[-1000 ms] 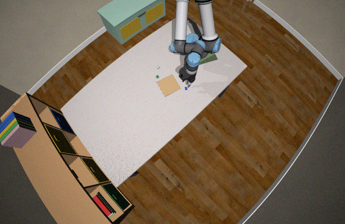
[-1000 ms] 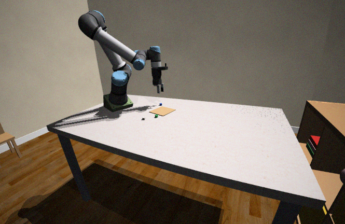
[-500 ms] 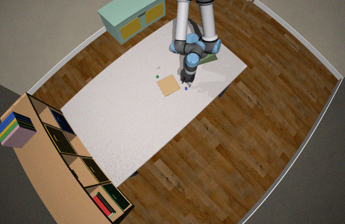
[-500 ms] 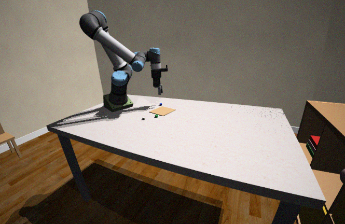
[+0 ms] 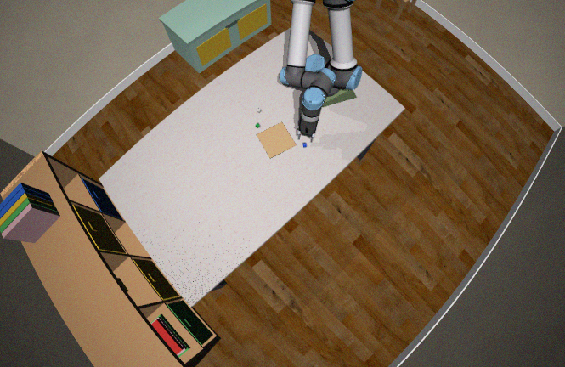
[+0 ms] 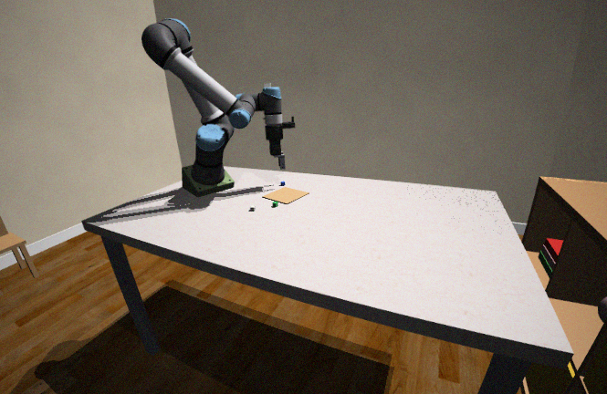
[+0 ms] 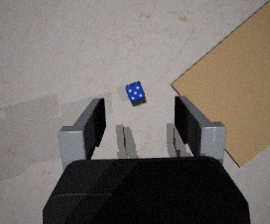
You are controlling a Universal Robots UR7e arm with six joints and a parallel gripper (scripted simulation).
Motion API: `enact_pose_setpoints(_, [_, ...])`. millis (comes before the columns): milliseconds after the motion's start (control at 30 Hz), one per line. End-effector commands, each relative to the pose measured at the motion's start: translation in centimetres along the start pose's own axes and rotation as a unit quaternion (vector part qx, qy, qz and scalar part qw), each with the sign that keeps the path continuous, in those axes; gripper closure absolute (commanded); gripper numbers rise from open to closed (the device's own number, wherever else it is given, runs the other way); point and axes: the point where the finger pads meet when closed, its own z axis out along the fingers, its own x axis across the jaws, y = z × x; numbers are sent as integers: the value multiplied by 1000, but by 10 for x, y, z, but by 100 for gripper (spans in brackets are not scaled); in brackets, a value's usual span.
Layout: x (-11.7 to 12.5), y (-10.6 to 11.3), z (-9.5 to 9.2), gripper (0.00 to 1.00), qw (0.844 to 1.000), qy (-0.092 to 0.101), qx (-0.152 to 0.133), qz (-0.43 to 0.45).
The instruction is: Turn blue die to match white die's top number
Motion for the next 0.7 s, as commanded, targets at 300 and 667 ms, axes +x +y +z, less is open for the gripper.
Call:
enact_pose_setpoints(300, [-1, 4, 8, 0, 990, -5, 8, -139])
enact_pose_setpoints(667, [-1, 5, 10, 0, 987, -5, 8, -162])
